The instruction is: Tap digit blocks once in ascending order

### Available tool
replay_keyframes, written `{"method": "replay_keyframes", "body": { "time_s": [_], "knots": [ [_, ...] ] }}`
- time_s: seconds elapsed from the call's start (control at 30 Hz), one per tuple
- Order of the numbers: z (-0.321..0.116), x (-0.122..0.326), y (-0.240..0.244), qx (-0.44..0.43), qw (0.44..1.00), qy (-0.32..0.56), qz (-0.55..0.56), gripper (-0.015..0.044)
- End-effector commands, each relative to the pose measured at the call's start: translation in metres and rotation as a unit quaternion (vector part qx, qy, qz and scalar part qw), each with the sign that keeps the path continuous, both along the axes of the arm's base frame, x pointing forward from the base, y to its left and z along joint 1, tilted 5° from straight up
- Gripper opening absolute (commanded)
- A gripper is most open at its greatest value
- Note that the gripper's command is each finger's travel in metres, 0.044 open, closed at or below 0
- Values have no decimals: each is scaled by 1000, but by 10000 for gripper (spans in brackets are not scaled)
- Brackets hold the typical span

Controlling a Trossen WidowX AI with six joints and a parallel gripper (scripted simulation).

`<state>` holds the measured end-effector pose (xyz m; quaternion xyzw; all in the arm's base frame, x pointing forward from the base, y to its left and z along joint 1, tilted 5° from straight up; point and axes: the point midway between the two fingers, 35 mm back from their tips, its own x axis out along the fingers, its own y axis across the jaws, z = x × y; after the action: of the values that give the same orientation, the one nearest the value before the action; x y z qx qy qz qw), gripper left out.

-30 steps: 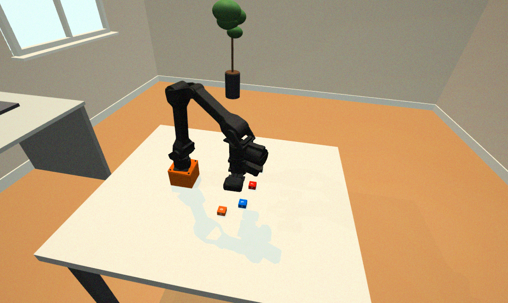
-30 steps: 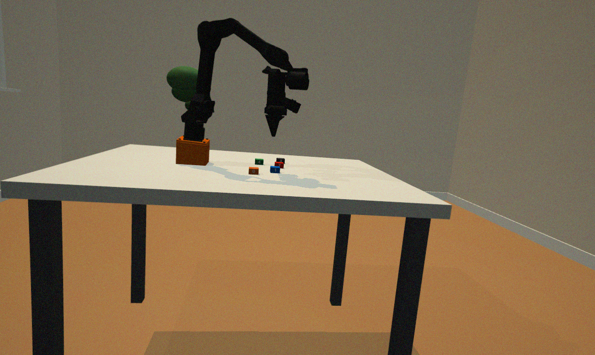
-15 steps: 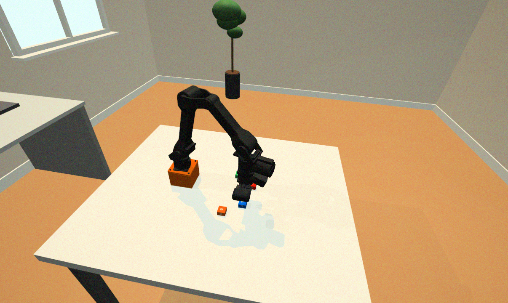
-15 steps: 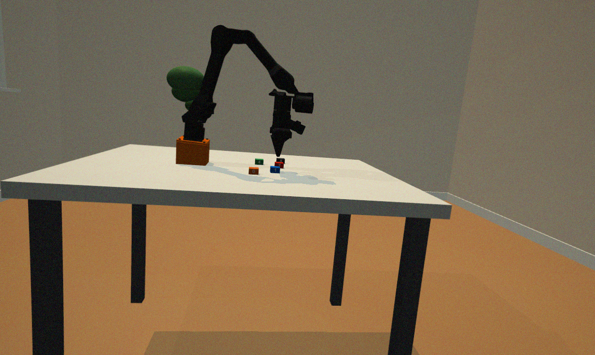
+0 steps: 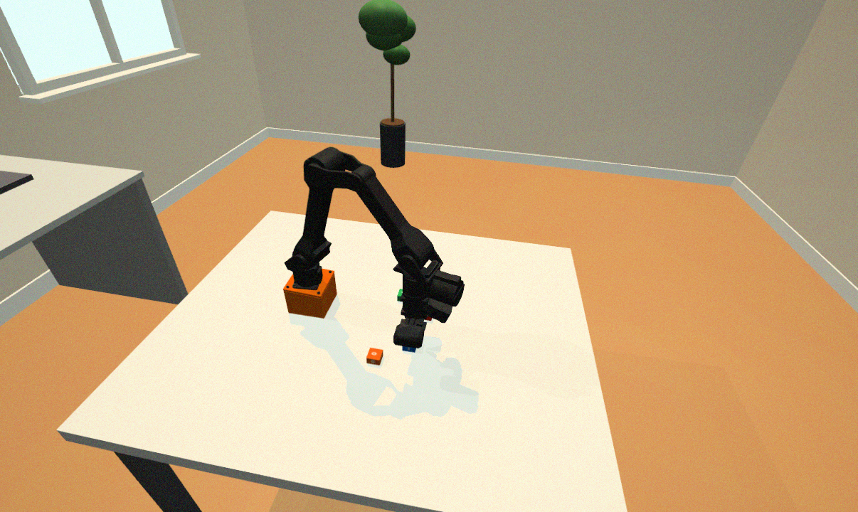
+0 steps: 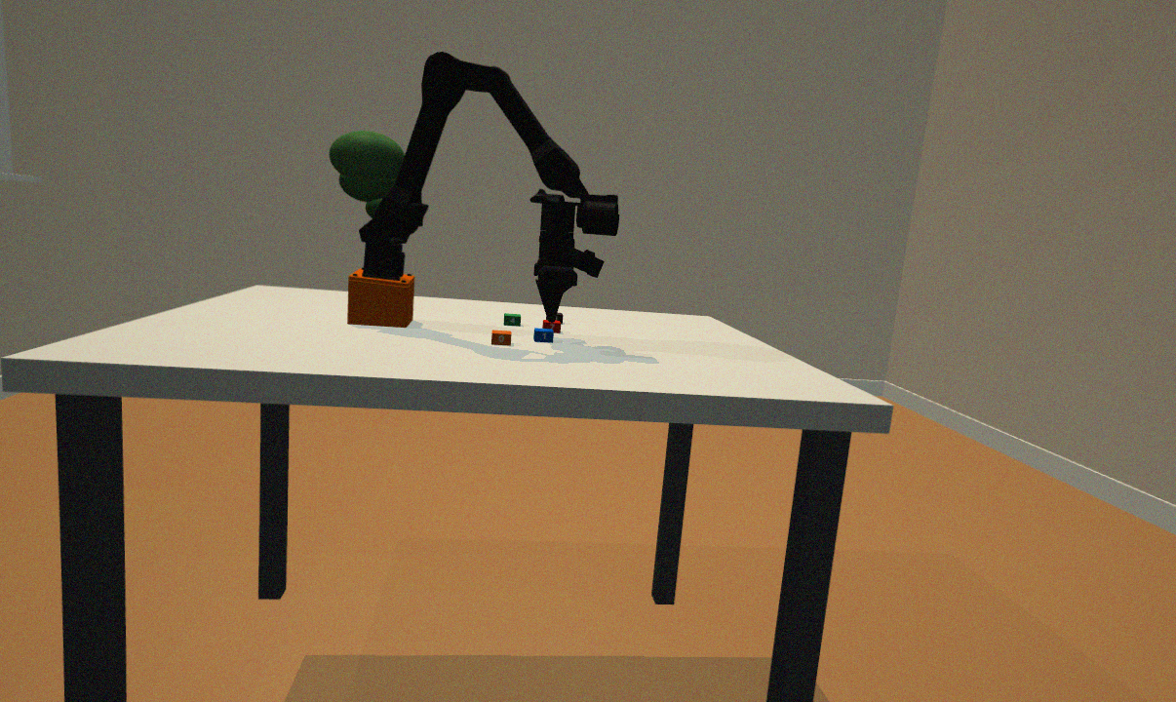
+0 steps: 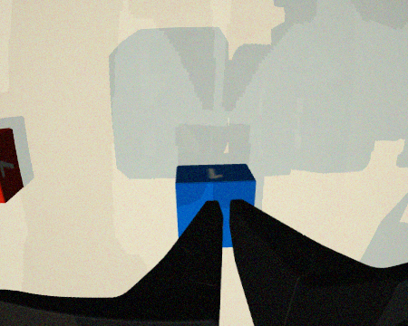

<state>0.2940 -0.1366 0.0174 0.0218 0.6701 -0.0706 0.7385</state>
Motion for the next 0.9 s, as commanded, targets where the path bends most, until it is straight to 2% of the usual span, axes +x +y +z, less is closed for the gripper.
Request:
{"method": "replay_keyframes", "body": {
  "time_s": [0.0,0.47,0.57,0.77,0.87],
  "knots": [
    [-10,-2,-1,-1,1000,5,-2,20],
    [-20,-1,-1,-1,1000,5,-2,20],
    [6,-3,1,-1,1000,5,-2,20],
    [13,-3,1,-1,1000,5,-2,20],
    [60,-5,4,-1,1000,5,-2,20]
  ]
}}
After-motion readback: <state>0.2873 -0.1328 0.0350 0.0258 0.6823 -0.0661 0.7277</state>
